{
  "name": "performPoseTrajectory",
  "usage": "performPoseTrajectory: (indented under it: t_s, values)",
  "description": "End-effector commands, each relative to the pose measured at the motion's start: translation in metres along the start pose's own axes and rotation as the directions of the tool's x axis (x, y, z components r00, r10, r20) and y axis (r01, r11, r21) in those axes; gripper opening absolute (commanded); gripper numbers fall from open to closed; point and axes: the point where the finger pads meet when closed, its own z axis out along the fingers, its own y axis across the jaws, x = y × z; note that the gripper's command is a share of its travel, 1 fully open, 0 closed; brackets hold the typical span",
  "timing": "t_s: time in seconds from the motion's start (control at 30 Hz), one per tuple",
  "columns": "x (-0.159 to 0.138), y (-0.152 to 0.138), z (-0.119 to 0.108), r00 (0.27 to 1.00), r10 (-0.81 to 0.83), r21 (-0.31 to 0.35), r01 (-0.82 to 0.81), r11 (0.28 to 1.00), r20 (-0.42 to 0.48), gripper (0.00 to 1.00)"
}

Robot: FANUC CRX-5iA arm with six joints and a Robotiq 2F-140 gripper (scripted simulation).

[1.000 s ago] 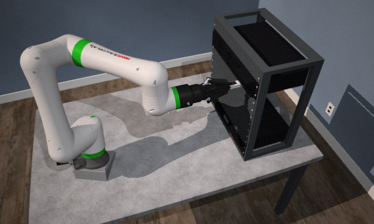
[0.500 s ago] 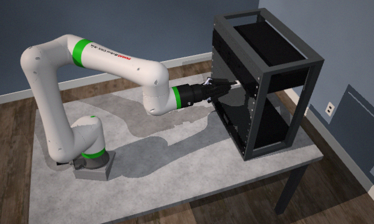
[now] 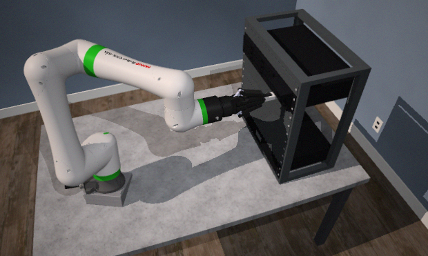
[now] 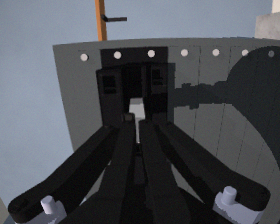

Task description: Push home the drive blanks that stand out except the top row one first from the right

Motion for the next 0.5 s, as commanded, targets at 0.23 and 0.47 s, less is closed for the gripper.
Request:
performPoseTrajectory:
  t_s: [0.23, 0.47]
  values:
    - [-0.0001, -0.0004, 0.0009, 1.0, 0.001, 0.001, -0.001, 1.0, 0.0, 0.0]
    - [-0.0002, -0.0005, 0.0039, 1.0, 0.001, 0.001, -0.001, 1.0, 0.0, 0.0]
